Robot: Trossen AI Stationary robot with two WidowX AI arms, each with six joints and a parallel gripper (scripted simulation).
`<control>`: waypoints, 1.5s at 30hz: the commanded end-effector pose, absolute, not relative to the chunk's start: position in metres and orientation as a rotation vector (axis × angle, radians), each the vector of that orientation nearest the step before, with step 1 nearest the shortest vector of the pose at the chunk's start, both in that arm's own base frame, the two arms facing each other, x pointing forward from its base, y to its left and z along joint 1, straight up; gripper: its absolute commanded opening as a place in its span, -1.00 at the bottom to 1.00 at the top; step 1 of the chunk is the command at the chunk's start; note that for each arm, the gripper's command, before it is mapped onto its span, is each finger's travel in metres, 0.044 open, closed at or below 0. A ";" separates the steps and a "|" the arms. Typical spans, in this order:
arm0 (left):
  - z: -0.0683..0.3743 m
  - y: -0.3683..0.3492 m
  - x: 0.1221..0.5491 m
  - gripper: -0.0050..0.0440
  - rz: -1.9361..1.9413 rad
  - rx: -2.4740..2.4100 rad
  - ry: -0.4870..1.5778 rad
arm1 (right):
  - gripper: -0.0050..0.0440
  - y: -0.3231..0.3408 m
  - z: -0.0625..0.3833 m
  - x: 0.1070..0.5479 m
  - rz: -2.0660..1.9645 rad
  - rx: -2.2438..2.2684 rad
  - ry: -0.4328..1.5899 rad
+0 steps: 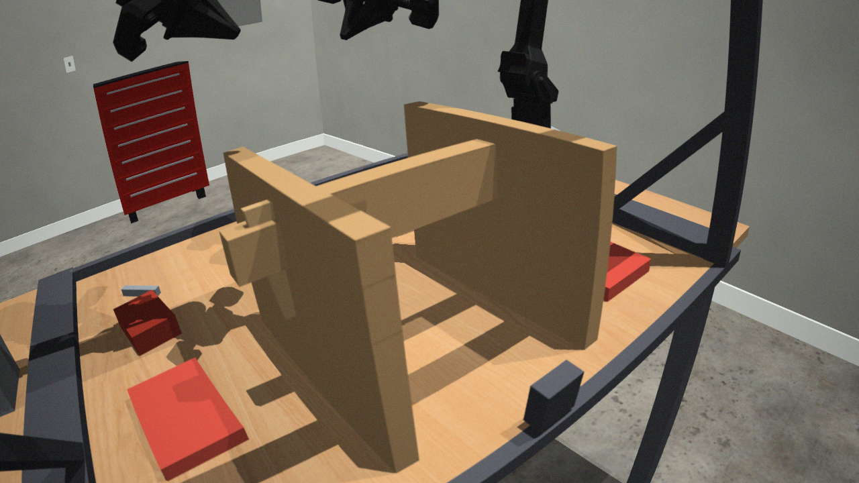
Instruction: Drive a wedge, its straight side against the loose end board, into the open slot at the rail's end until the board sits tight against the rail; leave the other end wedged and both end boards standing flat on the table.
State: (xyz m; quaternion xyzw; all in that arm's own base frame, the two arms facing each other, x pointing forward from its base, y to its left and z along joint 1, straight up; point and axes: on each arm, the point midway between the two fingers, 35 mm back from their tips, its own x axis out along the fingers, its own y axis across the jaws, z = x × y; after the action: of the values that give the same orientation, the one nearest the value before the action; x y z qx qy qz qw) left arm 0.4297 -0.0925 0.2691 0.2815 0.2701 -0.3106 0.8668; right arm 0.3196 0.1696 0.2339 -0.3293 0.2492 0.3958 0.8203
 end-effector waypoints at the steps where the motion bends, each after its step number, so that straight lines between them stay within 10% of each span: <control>1: 0.284 -0.089 0.425 -0.81 -0.608 0.583 0.520 | -1.00 0.163 0.244 0.321 0.798 -0.681 0.496; 22: 0.294 -0.068 0.409 -1.00 -0.455 0.488 0.446 | -1.00 0.164 0.221 0.373 0.847 -0.917 0.525; 45: 0.327 -0.014 0.341 -1.00 -0.076 0.136 0.074 | -1.00 0.138 0.100 0.485 1.080 -1.503 0.604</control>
State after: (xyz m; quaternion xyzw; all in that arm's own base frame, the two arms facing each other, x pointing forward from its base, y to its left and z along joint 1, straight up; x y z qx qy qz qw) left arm 0.3590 -0.0249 0.3141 0.1003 0.0913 -0.0722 0.9881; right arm 0.4614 0.1457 0.1155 -0.6072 0.2572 0.4504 0.6019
